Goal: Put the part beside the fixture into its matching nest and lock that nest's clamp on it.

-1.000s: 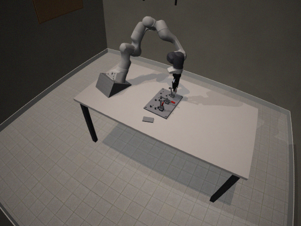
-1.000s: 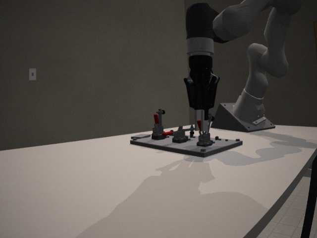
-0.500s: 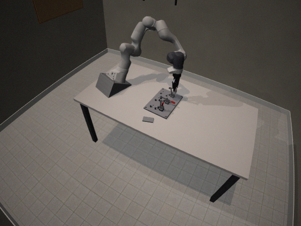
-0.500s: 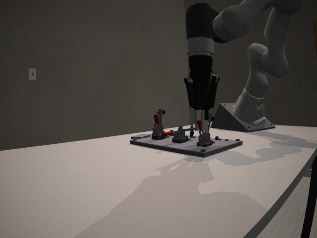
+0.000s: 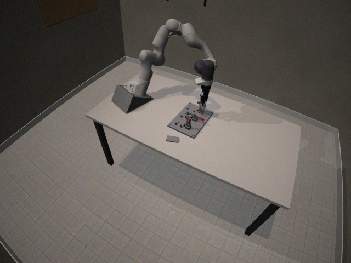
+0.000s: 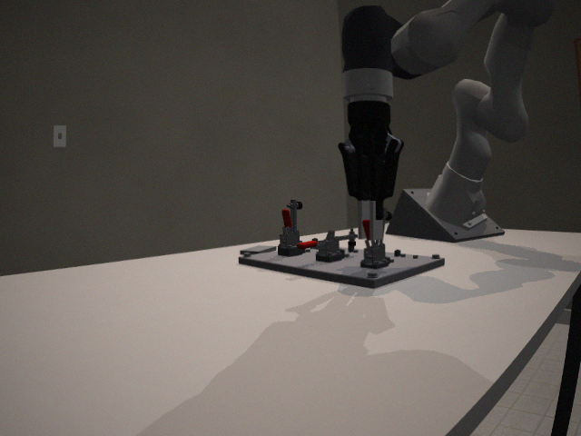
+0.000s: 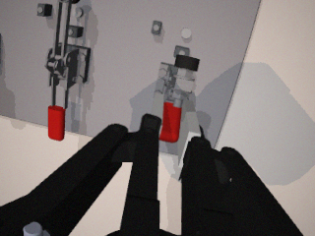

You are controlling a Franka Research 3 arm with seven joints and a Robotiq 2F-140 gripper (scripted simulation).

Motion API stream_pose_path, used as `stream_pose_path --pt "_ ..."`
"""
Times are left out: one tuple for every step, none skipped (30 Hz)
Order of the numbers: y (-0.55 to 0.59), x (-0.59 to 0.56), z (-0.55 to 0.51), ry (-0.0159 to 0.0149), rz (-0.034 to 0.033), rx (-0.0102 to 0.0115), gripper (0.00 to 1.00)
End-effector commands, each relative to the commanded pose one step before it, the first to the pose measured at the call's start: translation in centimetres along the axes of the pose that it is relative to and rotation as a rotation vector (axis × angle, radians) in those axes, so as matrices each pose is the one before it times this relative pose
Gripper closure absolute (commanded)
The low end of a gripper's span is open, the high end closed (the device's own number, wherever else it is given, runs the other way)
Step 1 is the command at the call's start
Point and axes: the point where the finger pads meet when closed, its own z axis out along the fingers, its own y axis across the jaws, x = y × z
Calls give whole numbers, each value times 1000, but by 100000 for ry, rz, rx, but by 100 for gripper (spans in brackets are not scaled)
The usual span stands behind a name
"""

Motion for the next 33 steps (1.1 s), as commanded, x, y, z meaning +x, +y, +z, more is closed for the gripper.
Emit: stream_pose_path --pt "110 1081 363 1939 -611 -776 100" --pt "0 82 -3 0 0 0 100" --pt "0 78 -3 0 0 0 100" --pt "0 71 -2 0 0 0 100" --pt "0 63 -2 0 0 0 100" --pt "0 53 -2 0 0 0 100" --pt "0 43 -1 0 0 0 100" --pt "0 32 -1 0 0 0 100" --pt "0 0 0 0 0 0 100" --pt "0 0 0 0 0 0 100" --pt "0 21 -1 0 0 0 100" --pt "0 12 0 0 0 0 100" --pt "0 5 0 0 0 0 100" --pt "0 1 0 0 0 0 100" --pt "0 0 0 0 0 0 100" --pt "0 0 0 0 0 0 100" --pt "0 0 0 0 0 0 100" --pt "0 0 0 0 0 0 100" --pt "0 0 0 0 0 0 100" --pt "0 0 0 0 0 0 100" --pt "0 0 0 0 0 0 100" --pt "0 0 0 0 0 0 100" --pt "0 0 0 0 0 0 100" --pt "0 0 0 0 0 0 100" --pt "0 0 0 0 0 0 100" --pt "0 0 0 0 0 0 100" --pt "0 0 0 0 0 0 100" --pt "0 0 0 0 0 0 100" --pt "0 0 0 0 0 0 100" --pt "0 0 0 0 0 0 100" --pt "0 0 0 0 0 0 100" --pt "0 0 0 0 0 0 100" --pt "0 0 0 0 0 0 100"
